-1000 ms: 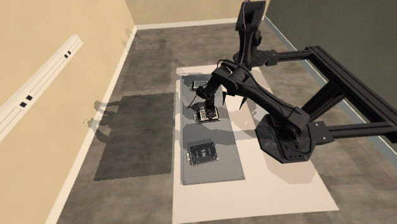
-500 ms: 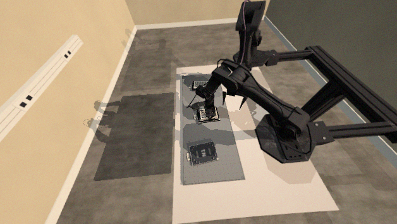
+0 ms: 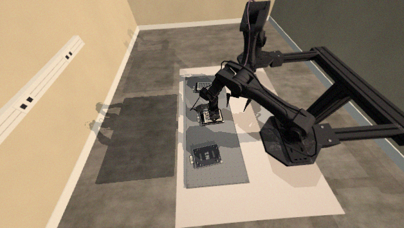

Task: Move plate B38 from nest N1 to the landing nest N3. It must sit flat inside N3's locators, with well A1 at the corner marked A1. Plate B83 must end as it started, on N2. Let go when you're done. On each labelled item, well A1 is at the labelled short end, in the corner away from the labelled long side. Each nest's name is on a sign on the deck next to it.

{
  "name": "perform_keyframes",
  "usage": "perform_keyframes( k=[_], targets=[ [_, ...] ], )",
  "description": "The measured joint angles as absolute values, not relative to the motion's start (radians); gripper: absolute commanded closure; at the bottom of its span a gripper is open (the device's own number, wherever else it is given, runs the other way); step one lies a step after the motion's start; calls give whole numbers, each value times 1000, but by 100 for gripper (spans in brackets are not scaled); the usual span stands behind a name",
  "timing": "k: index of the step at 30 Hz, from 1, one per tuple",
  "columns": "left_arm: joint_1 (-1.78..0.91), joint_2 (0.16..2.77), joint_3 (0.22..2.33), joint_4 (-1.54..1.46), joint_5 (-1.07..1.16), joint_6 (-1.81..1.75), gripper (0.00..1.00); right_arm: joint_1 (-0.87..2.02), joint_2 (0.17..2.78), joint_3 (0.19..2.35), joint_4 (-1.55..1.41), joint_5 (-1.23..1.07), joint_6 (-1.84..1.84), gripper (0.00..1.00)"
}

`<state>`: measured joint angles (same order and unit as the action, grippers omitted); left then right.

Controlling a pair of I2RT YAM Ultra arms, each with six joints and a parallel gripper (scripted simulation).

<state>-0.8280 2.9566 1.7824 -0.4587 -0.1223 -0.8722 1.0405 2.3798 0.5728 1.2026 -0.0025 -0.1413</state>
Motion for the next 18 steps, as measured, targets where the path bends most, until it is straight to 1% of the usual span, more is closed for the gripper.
perform_keyframes(
  k=[11,18],
  targets=[
    [-822,2978,1830,-504,-116,-872,18,1040,2380,573,1203,-2,-141,0],
    [-821,2957,1780,-455,-116,-872,18,1040,2380,573,1203,-2,-141,0]
  ],
)
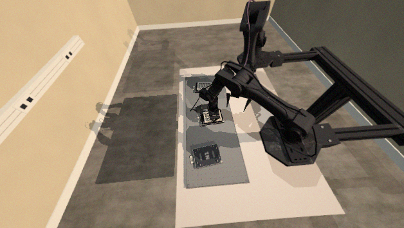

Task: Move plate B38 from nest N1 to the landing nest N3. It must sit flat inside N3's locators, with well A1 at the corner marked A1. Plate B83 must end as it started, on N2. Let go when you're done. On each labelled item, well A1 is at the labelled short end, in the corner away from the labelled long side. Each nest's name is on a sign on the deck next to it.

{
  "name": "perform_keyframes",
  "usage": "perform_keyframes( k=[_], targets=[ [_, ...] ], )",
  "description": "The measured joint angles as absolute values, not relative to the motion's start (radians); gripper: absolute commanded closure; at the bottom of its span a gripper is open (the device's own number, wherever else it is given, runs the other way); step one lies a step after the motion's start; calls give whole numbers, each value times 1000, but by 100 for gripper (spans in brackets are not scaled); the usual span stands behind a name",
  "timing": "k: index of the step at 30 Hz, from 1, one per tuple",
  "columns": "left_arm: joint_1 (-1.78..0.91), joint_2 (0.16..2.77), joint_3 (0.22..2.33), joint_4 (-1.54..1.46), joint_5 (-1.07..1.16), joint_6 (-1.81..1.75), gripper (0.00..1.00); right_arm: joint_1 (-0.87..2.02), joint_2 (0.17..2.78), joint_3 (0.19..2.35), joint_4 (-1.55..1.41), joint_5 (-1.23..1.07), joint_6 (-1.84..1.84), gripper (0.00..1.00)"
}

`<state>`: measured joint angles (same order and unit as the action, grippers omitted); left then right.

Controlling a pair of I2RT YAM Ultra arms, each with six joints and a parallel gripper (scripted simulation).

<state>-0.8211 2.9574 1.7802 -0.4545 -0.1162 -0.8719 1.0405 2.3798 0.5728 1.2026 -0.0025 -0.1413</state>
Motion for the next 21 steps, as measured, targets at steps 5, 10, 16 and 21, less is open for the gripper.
perform_keyframes(
  k=[5,10,16,21],
  targets=[
    [-821,2957,1778,-451,-116,-872,18,1040,2380,573,1203,-2,-141,0],
    [-821,2957,1778,-451,-116,-872,18,1040,2380,573,1203,-2,-141,0],
    [-821,2949,1760,-447,-116,-874,18,1040,2380,573,1203,-2,-141,0],
    [-821,2940,1741,-447,-116,-876,18,1040,2380,573,1203,-2,-141,0]
  ],
)
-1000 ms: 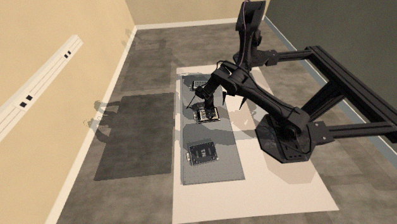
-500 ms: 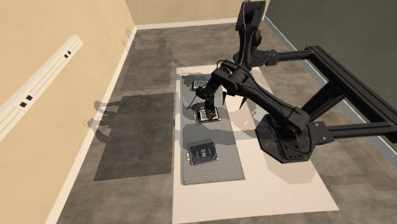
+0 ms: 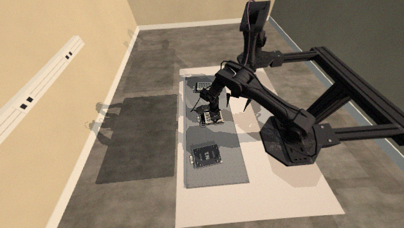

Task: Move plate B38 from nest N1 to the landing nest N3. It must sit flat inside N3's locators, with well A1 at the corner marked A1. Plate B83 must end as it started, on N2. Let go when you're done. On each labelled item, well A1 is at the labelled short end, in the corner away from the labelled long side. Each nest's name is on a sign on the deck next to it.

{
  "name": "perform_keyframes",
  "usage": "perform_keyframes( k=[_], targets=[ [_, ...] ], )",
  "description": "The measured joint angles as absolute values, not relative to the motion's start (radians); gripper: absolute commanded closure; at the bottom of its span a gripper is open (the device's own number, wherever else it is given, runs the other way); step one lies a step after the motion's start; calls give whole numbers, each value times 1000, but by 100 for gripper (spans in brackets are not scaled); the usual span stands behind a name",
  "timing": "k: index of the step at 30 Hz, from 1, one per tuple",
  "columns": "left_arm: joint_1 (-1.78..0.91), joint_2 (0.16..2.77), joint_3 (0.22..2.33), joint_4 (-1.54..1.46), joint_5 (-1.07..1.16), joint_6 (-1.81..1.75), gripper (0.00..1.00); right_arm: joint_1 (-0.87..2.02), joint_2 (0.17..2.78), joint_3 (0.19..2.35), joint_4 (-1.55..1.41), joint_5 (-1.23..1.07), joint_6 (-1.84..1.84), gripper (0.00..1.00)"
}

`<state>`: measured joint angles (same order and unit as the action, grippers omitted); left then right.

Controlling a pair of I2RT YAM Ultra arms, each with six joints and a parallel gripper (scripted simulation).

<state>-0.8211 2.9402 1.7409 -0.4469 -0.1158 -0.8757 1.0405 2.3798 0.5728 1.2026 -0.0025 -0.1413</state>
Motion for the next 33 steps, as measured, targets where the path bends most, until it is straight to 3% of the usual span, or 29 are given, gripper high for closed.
perform_keyframes(
  k=[33],
  targets=[
    [-821,2938,1742,-469,-116,-876,18,1040,2380,573,1203,-2,-141,0]
  ],
)
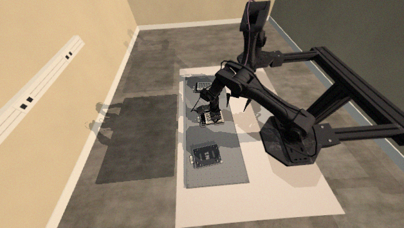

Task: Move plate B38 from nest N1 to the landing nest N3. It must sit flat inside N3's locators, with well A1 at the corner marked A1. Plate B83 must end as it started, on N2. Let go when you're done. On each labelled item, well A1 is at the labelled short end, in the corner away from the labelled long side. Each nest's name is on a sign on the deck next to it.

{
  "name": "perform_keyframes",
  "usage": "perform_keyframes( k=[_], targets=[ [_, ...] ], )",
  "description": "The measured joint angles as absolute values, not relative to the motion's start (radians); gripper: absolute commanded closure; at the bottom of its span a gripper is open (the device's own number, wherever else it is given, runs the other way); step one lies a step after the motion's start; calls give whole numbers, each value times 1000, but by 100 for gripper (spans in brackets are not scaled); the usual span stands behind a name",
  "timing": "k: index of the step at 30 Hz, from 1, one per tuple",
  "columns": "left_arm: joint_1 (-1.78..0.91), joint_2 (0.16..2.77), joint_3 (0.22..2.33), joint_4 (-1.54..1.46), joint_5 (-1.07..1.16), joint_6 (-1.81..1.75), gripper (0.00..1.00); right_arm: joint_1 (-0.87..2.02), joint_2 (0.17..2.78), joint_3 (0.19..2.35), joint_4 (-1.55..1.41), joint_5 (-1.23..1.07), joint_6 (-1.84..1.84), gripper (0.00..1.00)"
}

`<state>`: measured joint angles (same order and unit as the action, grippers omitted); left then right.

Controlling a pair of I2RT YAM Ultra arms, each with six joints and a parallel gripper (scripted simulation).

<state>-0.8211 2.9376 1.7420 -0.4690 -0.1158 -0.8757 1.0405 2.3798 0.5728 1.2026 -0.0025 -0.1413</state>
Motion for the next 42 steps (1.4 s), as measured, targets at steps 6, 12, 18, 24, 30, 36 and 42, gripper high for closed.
perform_keyframes(
  k=[6,12,18,24,30,36,42],
  targets=[
    [-821,2928,1762,-479,-116,-876,18,1040,2380,573,1203,-2,-141,0],
    [-821,2925,1775,-482,-116,-876,18,1040,2380,573,1203,-2,-141,0],
    [-821,2925,1776,-485,-116,-876,18,1040,2380,573,1203,-2,-141,0],
    [-821,2925,1776,-487,-116,-876,18,1040,2380,573,1203,-2,-141,0],
    [-821,2925,1776,-487,-116,-876,18,1040,2380,573,1203,-2,-141,0],
    [-821,2951,1787,-486,-116,-873,18,1040,2380,573,1203,-2,-141,0],
    [-821,2971,1812,-486,-116,-869,18,1040,2380,573,1203,-2,-141,0]
  ],
)
